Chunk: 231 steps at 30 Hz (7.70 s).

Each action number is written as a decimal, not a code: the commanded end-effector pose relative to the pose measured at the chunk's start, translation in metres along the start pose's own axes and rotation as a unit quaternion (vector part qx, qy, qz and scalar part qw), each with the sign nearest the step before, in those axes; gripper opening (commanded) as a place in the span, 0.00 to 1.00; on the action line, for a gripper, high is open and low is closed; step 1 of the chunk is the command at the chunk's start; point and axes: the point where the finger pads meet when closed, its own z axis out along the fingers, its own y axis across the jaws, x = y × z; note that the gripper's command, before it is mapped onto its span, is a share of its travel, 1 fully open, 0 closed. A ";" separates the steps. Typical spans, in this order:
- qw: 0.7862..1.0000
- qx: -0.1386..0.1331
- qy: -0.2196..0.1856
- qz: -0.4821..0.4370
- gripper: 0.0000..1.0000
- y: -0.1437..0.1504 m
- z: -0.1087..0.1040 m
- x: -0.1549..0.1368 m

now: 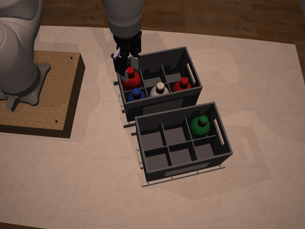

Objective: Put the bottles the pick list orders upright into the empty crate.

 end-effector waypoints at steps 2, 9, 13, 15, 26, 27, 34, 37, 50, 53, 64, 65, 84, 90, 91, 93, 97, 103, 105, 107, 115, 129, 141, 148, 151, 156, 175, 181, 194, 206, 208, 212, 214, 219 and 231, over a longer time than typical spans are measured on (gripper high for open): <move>1.000 0.000 0.000 0.000 0.38 0.000 0.000 0.000; 1.000 0.000 0.000 0.000 0.38 0.000 0.000 0.000; 1.000 0.000 0.000 0.000 0.38 0.000 -0.003 0.000; 1.000 0.000 0.000 0.000 0.38 0.000 -0.005 0.000; 1.000 0.000 0.000 0.000 0.38 0.000 -0.032 0.000; 1.000 0.000 0.000 0.000 0.38 0.000 -0.035 0.000; 1.000 0.000 0.000 0.000 0.38 0.000 -0.048 0.000; 1.000 0.000 0.000 0.000 0.38 0.000 -0.056 0.000; 1.000 0.000 0.000 0.000 0.38 0.000 -0.085 0.000; 1.000 0.000 0.000 0.000 0.38 0.000 -0.085 0.000; 1.000 0.000 0.000 0.000 0.38 0.000 -0.085 0.000; 1.000 0.000 0.000 0.000 0.38 0.000 -0.085 0.000; 1.000 0.000 0.000 0.000 0.38 0.000 -0.085 0.000; 1.000 0.000 0.000 0.000 0.38 -0.029 -0.096 0.000; 1.000 0.000 0.000 0.000 0.38 -0.034 -0.098 0.000; 1.000 0.000 0.000 0.000 0.38 -0.043 -0.101 -0.001; 1.000 0.000 0.000 0.000 0.38 -0.062 -0.109 -0.002; 1.000 0.000 0.000 0.000 0.38 -0.080 -0.116 -0.004; 1.000 0.000 0.000 0.000 0.38 -0.090 -0.120 -0.005; 1.000 0.000 0.000 0.000 0.38 -0.099 -0.123 -0.005; 1.000 0.000 0.000 0.000 0.38 -0.136 -0.138 -0.008; 1.000 0.000 0.000 0.000 0.38 -0.192 -0.160 -0.013; 1.000 0.000 0.000 0.000 0.38 -0.238 -0.178 -0.016; 1.000 0.000 0.000 0.000 0.38 -0.271 -0.191 -0.019; 1.000 0.000 0.000 0.000 0.38 -0.280 -0.194 -0.019; 1.000 0.000 0.000 0.000 0.38 -0.299 -0.202 -0.021; 1.000 0.000 0.000 0.000 0.38 -0.320 -0.210 -0.022; 1.000 0.000 0.000 0.000 0.38 -0.320 -0.210 -0.022; 1.000 0.000 0.000 0.000 0.38 -0.320 -0.210 -0.022; 1.000 0.000 0.000 0.000 0.38 -0.320 -0.210 -0.022; 1.000 0.000 0.000 0.000 0.38 -0.320 -0.210 -0.022; 1.000 0.000 0.000 0.000 0.38 -0.320 -0.210 -0.022; 1.000 0.000 0.000 0.000 0.38 -0.320 -0.210 -0.022; 1.000 0.000 0.000 0.000 0.38 -0.320 -0.210 -0.022; 1.000 0.000 0.000 0.000 0.38 -0.320 -0.210 -0.022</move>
